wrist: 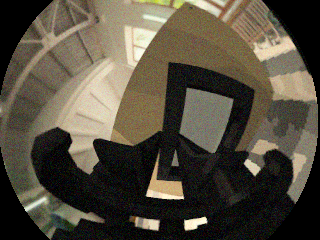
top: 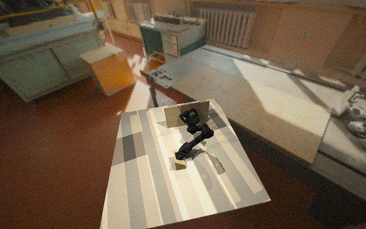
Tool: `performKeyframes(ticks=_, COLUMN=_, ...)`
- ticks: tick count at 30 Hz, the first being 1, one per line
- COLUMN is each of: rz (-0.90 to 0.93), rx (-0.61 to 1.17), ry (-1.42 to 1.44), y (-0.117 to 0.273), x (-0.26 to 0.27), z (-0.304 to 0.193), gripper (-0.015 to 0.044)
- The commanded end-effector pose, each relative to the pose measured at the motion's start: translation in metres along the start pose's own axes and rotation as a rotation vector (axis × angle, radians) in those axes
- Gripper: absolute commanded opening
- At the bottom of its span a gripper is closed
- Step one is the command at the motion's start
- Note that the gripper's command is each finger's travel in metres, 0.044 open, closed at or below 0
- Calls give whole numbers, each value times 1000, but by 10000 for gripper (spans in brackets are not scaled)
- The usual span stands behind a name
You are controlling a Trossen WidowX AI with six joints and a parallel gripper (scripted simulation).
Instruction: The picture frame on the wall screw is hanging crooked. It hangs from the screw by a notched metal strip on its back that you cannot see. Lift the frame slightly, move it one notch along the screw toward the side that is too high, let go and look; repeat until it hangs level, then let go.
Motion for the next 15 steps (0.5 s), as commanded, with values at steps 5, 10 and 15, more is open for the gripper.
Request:
performKeyframes(ticks=5, rz=-1, rx=0, ry=0, y=0, x=0, z=0, gripper=0)
performKeyframes(ticks=10, rz=0, rx=0, ry=-5, y=0, x=-1, z=0, gripper=0)
performKeyframes(ticks=15, rz=0, rx=0, ry=-5, y=0, x=-1, z=0, gripper=0)
Point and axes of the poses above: the point midway between the two fingers, 35 mm back from their tips, its own y axis back along the fingers, its own x axis across the jaws, z = x × y, the point moved 5 cm from there along y, back along the fingers, and after that the axes turned 1 degree about -y, right-handed, at the moved point
